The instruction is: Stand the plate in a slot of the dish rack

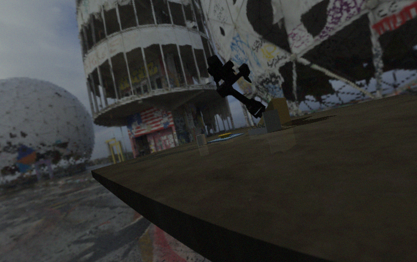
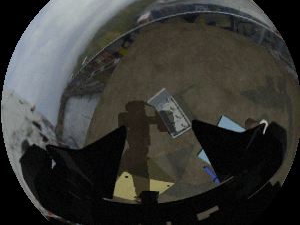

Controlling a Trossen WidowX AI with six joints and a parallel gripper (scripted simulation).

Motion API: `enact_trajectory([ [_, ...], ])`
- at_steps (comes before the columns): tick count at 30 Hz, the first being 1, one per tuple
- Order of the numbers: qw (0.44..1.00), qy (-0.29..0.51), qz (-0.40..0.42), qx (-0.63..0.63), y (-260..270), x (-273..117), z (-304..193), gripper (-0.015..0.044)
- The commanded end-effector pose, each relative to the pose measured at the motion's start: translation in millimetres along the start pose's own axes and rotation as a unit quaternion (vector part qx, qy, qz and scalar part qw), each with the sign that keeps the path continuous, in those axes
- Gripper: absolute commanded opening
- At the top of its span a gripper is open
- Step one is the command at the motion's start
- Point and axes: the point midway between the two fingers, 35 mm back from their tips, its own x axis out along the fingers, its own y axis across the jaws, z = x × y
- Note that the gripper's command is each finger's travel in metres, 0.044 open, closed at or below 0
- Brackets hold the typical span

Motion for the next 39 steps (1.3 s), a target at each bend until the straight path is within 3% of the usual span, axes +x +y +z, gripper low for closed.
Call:
enact_trajectory([
  [1,0.998,0.028,-0.047,0.044,-27,5,-10,0.0400],
  [24,0.900,0.184,-0.319,0.232,-169,-6,-97,0.0400],
  [39,0.896,0.188,-0.326,0.236,-180,3,-106,0.0400],
])
